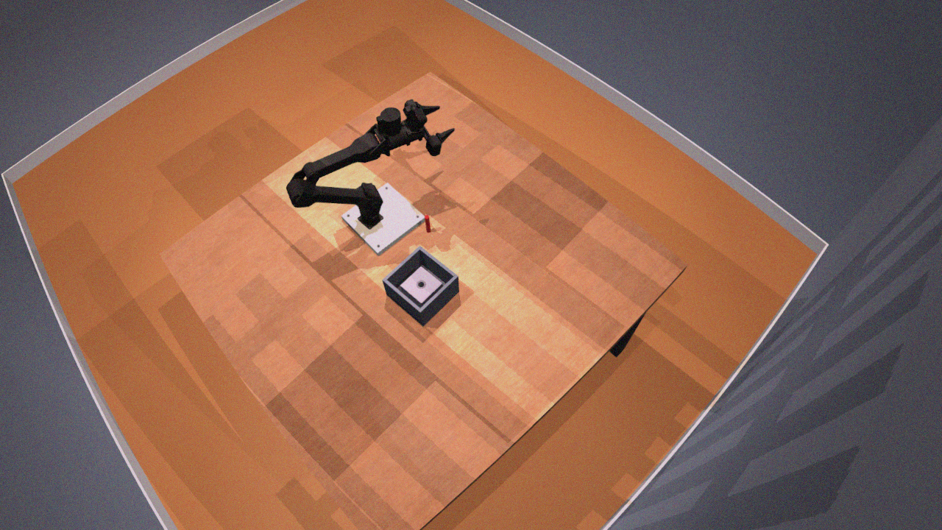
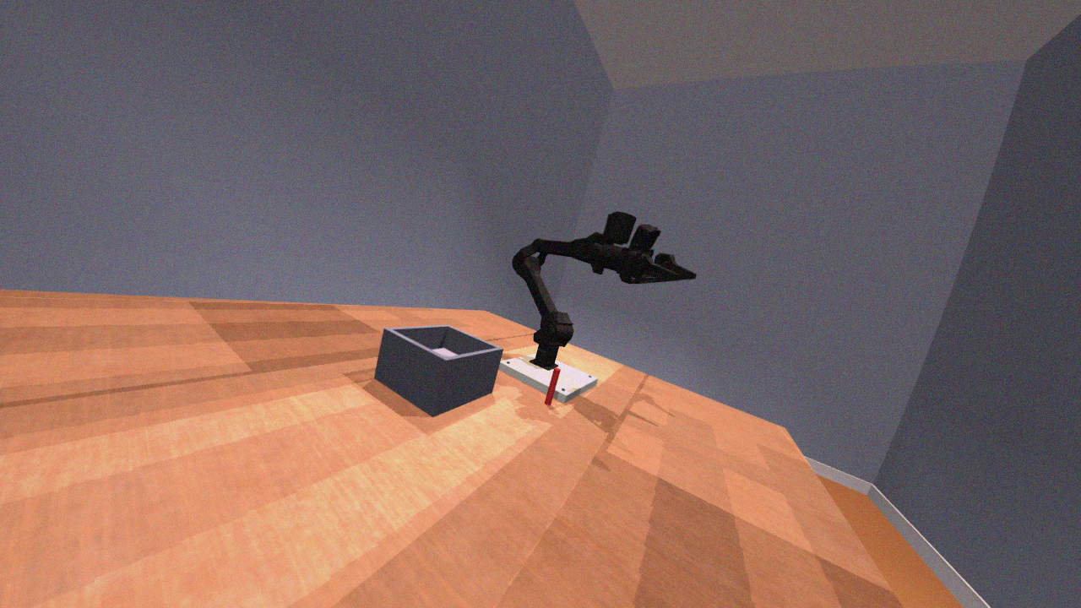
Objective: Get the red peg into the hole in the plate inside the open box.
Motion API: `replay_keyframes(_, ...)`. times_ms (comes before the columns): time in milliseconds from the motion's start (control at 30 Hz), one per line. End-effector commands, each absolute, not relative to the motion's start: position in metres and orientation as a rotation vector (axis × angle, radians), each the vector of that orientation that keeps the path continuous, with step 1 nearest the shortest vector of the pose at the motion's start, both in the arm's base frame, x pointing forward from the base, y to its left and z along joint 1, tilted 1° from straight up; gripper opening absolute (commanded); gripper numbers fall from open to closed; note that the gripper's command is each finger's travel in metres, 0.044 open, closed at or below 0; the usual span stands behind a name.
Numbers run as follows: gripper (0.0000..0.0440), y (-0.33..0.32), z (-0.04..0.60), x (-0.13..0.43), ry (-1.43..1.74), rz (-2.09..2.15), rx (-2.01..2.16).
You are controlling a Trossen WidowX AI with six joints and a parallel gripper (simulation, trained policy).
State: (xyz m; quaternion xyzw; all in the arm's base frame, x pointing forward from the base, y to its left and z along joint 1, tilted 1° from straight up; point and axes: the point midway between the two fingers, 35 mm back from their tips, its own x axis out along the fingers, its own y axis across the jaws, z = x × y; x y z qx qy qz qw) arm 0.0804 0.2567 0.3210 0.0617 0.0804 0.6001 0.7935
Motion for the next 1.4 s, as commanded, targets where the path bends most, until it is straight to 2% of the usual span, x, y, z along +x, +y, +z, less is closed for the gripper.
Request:
replay_keyframes(0,0.0440,0.251,0.319,0.101,0.256,1.194,0.175)
replay_keyframes(667,0.0440,0.202,0.252,0.177,0.715,0.653,0.369)
replay_keyframes(1367,0.0440,0.135,0.173,0.189,1.105,0.023,0.568)
